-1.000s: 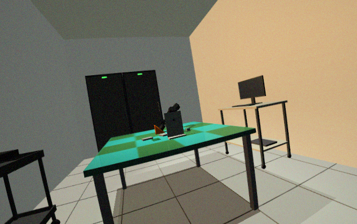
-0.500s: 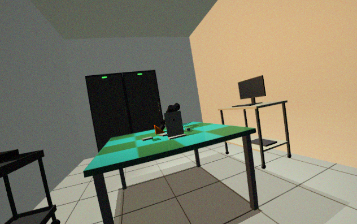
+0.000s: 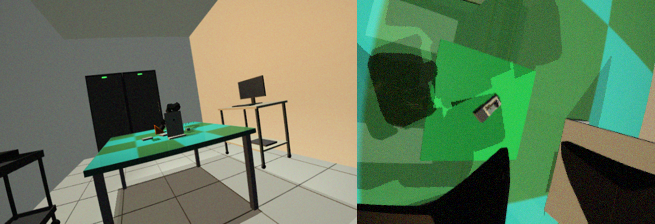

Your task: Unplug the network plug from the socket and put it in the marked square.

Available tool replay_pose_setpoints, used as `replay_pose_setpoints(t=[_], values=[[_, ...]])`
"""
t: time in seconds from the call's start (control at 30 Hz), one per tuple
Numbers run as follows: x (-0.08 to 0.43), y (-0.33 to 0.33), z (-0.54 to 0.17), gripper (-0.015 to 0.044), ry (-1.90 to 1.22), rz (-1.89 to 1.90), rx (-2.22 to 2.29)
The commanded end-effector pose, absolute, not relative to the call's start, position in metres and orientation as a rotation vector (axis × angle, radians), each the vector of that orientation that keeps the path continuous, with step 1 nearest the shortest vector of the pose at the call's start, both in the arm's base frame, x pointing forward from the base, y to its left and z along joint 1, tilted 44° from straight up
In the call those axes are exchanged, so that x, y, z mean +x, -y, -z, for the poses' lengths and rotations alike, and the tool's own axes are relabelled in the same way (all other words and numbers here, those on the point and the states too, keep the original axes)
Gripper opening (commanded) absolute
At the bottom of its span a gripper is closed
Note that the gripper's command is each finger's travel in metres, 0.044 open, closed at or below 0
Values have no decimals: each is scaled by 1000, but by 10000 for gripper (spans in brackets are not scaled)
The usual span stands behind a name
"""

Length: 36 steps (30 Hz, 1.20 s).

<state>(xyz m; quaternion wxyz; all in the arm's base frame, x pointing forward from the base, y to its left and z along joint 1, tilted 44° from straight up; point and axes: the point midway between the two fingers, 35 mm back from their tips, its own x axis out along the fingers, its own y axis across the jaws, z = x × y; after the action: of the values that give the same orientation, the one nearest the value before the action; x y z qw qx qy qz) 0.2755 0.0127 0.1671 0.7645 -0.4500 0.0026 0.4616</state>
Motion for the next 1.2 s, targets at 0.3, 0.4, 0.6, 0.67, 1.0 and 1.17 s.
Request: replay_pose_setpoints(t=[0.3,0.4,0.6,0.67,1.0,1.17], values=[[274,-2,-181,156,4,-999,-973],[273,0,-184,156,6,-997,-972],[273,4,-186,156,-4,-997,-975],[273,8,-190,156,-7,-997,-976],[273,25,-207,156,-15,-994,-979],[272,34,-216,156,-17,-991,-979]])
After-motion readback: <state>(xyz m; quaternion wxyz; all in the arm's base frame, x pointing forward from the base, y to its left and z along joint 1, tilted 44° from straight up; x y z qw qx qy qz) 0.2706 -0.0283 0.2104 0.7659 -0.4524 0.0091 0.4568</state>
